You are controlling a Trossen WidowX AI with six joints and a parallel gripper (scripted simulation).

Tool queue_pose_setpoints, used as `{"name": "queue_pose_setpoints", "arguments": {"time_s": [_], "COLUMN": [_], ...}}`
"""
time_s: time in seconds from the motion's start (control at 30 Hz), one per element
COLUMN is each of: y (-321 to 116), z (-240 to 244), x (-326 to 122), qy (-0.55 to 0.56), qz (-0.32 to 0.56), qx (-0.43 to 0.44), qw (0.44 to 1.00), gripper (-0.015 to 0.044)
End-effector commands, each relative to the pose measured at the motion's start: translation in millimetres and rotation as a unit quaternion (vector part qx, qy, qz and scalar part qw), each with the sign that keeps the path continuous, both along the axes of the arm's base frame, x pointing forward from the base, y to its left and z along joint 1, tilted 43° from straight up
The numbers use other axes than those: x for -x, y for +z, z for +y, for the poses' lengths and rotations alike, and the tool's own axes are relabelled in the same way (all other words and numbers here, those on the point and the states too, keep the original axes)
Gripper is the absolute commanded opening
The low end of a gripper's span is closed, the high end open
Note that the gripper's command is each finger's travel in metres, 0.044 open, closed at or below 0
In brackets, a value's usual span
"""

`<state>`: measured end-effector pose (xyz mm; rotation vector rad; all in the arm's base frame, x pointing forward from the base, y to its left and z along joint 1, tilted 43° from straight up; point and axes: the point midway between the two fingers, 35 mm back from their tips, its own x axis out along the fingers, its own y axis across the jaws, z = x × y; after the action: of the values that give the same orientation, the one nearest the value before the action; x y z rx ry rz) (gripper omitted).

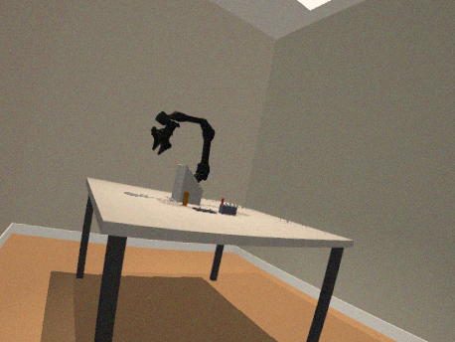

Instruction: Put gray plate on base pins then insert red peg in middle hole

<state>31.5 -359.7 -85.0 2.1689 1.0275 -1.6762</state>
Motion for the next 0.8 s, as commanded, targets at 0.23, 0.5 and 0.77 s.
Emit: {"name": "queue_pose_setpoints", "arguments": {"time_s": [0.23,0.5,0.77], "y": [57,102,139], "z": [56,133,213], "x": [-152,-239,-288], "qy": [0.478,0.75,0.857], "qz": [-0.224,-0.375,-0.459], "qx": [0.066,0.116,0.156], "qw": [0.847,0.532,0.174], "gripper": [0.044,0.044,0.044]}}
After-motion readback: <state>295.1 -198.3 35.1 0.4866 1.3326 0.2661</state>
